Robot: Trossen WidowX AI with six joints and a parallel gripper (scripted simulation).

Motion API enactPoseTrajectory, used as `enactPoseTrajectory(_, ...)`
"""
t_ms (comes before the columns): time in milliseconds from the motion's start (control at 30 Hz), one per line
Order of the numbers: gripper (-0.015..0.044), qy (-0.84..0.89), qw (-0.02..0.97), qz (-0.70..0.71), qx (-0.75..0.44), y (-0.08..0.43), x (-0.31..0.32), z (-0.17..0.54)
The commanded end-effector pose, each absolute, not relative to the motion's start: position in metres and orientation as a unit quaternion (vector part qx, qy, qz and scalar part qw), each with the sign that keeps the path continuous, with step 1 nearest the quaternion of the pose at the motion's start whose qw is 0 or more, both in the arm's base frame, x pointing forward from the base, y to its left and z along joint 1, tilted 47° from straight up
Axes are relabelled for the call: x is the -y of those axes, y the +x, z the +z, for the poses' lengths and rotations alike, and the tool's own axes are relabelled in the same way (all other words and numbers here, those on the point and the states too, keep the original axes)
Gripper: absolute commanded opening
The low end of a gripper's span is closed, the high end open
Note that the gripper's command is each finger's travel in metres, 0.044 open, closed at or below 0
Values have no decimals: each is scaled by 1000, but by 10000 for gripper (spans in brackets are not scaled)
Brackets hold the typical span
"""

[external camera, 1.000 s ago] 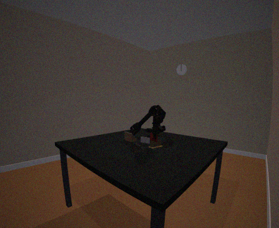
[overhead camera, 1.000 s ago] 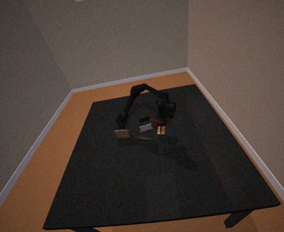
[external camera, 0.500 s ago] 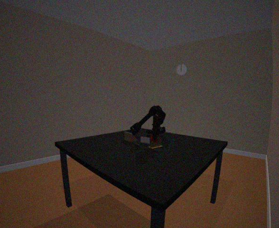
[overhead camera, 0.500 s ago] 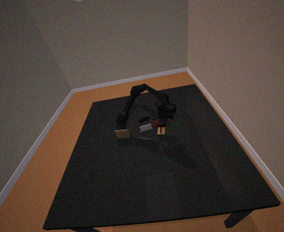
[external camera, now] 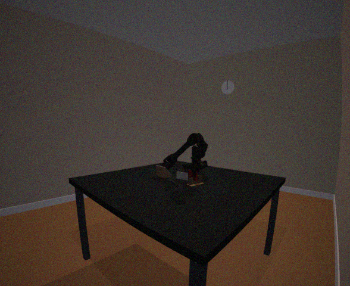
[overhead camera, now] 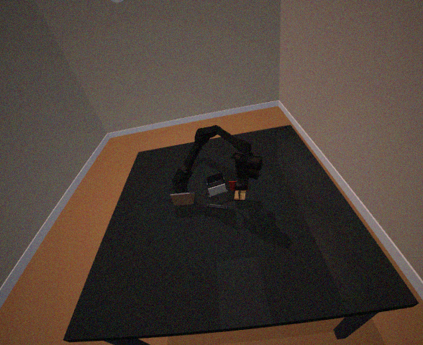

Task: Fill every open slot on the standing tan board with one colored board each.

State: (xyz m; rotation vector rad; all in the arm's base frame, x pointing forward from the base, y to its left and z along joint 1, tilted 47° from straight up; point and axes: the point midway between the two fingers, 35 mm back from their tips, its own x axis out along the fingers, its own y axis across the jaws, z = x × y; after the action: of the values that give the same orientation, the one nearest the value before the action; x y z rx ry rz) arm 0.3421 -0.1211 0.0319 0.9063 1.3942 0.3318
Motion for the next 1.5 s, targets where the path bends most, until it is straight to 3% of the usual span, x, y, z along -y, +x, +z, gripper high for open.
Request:
enactPoseTrajectory(0,0,403,660,148,-616,343,118,30)
enactPoseTrajectory(1467,0,403,660,148,-616,345,115,27)
